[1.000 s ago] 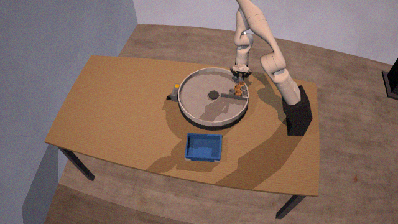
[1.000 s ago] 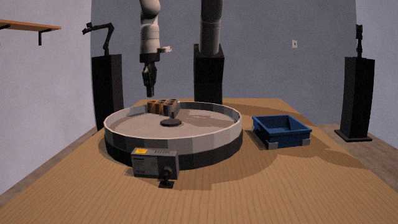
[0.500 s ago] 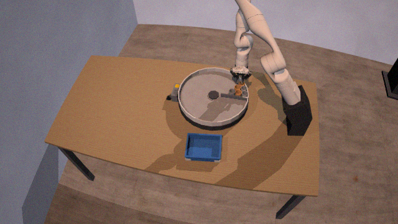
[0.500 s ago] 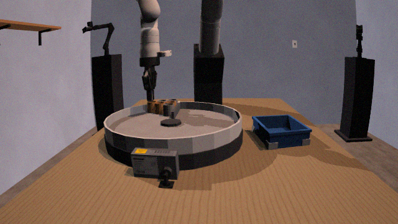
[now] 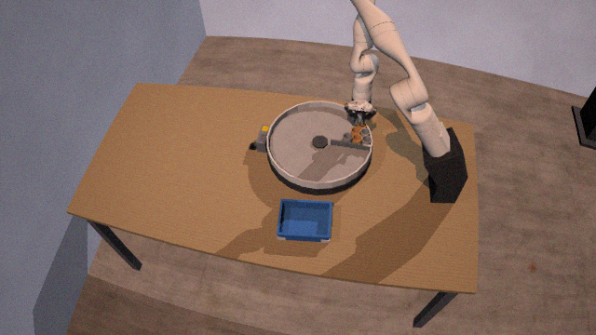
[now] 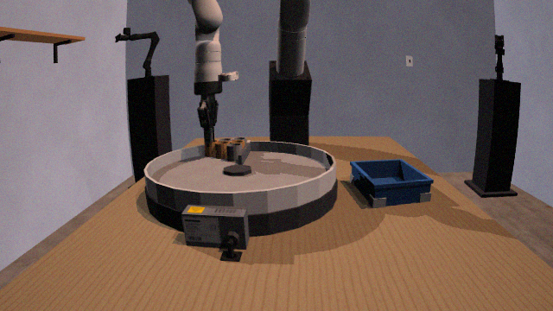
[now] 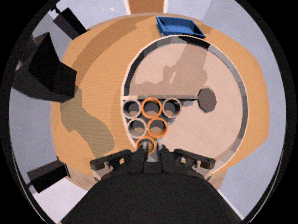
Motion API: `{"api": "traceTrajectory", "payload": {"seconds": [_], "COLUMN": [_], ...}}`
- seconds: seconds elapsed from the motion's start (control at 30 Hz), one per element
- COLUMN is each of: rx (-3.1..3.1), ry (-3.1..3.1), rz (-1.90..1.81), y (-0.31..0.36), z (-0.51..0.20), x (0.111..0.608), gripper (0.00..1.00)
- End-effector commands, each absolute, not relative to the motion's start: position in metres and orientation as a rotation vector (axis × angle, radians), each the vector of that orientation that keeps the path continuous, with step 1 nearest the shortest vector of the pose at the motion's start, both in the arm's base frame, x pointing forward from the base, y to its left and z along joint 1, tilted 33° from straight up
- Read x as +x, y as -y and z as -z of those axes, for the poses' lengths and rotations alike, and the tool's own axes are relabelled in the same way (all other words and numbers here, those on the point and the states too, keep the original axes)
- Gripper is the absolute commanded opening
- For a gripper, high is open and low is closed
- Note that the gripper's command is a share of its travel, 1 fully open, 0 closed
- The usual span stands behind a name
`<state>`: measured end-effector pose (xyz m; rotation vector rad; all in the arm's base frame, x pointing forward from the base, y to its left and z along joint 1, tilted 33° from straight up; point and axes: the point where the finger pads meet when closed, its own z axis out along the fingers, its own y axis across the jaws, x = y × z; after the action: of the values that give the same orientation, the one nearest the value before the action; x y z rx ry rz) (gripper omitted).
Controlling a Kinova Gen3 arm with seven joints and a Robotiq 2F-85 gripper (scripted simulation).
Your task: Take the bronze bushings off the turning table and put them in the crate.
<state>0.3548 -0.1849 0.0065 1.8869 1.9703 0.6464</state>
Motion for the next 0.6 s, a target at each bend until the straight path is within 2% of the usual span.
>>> {"api": "traceTrajectory", "payload": {"seconds": [0.0, 0.57], "rx": [1.887, 1.887], "ry": [-1.97, -1.971], "rz": [-0.647, -0.647], "y": [0.1848, 0.184], "z": [-0.0065, -0.0014], "x": [0.3548, 0.358], "gripper": [0.18, 0.18]}}
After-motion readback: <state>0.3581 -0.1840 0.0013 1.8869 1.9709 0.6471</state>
